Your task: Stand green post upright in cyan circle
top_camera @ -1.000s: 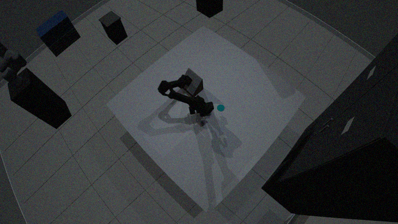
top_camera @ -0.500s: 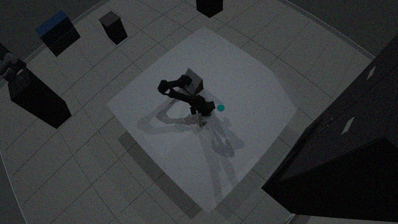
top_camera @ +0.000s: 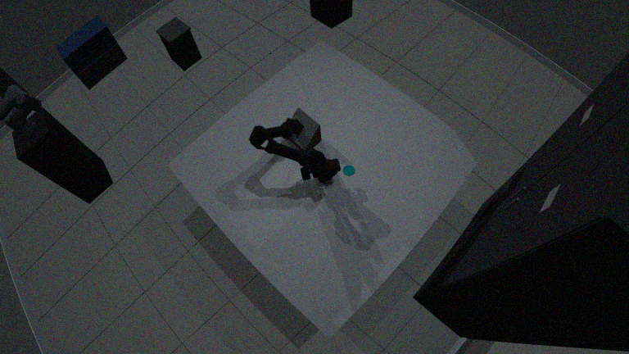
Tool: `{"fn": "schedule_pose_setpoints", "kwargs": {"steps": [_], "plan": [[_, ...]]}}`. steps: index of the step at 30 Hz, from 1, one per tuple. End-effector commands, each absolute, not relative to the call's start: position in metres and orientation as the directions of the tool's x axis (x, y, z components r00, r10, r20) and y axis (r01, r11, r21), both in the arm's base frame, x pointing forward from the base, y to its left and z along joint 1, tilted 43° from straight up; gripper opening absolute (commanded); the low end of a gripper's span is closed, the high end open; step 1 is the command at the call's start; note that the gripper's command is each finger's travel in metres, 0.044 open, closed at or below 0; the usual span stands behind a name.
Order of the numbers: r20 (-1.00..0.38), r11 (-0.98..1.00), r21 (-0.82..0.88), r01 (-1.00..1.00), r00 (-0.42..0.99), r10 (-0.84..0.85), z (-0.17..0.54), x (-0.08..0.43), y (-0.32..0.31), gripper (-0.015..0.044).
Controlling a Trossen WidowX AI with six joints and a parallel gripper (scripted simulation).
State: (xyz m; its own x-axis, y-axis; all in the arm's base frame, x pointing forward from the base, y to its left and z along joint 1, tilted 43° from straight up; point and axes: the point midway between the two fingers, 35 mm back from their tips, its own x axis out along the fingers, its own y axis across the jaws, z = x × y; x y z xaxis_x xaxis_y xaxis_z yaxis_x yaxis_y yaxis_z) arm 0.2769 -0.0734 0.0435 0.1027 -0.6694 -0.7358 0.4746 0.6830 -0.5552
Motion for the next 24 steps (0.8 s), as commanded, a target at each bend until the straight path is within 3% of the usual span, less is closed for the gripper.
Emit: {"fn": "schedule_pose_setpoints", "kwargs": {"steps": [1, 24], "plan": [[-0.74, 0.685, -0.548, 0.481, 0.103, -0.664, 0.047, 0.278, -0.07, 0.0023], [-0.745, 0.681, -0.548, 0.485, 0.088, -0.662, 0.061, 0.276, -0.055, 0.0023]]}}
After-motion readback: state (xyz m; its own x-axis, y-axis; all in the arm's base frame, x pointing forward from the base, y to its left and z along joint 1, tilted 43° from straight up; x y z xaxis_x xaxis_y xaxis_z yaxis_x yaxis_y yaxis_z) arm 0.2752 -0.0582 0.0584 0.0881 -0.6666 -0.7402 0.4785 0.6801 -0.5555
